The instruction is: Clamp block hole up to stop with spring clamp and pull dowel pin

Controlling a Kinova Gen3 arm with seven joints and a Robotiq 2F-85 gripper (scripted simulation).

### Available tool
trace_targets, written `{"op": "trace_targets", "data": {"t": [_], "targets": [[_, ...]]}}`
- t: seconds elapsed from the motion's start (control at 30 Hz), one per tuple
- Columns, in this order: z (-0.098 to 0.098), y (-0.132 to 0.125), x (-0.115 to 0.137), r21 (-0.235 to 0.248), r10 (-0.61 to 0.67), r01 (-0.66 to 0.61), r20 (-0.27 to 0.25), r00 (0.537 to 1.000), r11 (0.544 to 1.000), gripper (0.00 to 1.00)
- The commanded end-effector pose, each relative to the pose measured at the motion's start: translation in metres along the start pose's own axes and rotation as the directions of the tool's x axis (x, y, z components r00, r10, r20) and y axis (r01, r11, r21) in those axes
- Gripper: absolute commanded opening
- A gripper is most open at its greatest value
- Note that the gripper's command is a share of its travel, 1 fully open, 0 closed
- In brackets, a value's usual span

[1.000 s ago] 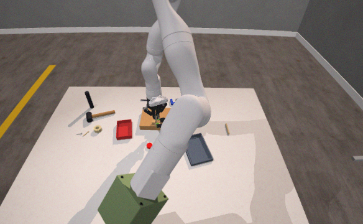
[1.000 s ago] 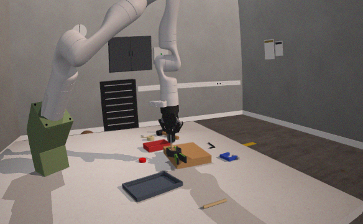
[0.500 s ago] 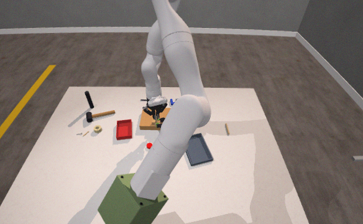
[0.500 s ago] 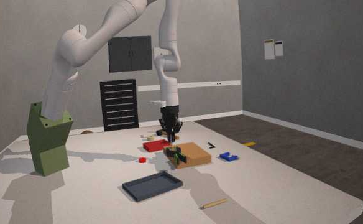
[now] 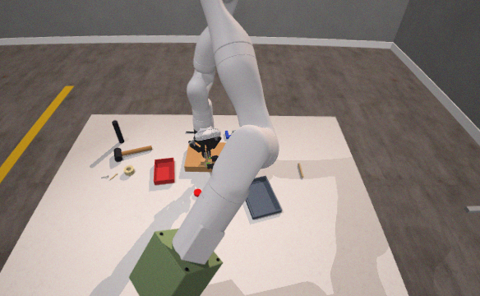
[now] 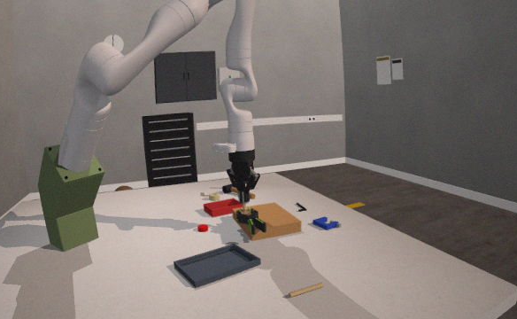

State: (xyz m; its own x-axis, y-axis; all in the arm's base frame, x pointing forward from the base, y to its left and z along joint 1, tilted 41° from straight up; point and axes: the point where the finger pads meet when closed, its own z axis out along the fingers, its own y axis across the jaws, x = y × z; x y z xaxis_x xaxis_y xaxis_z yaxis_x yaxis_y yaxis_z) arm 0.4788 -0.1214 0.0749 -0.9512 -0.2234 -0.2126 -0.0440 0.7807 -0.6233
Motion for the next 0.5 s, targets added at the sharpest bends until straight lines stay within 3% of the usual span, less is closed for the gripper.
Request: {"op": "trace_targets", "data": {"t": [0.0, 0.47], "targets": [[-0.0004, 0.002, -0.0026, -0.005, 0.019, -0.019, 0.007, 1.0, 1.0, 0.1], [-0.0004, 0.002, -0.0025, -0.005, 0.051, -0.051, 0.007, 0.999, 0.999, 0.1]]}}
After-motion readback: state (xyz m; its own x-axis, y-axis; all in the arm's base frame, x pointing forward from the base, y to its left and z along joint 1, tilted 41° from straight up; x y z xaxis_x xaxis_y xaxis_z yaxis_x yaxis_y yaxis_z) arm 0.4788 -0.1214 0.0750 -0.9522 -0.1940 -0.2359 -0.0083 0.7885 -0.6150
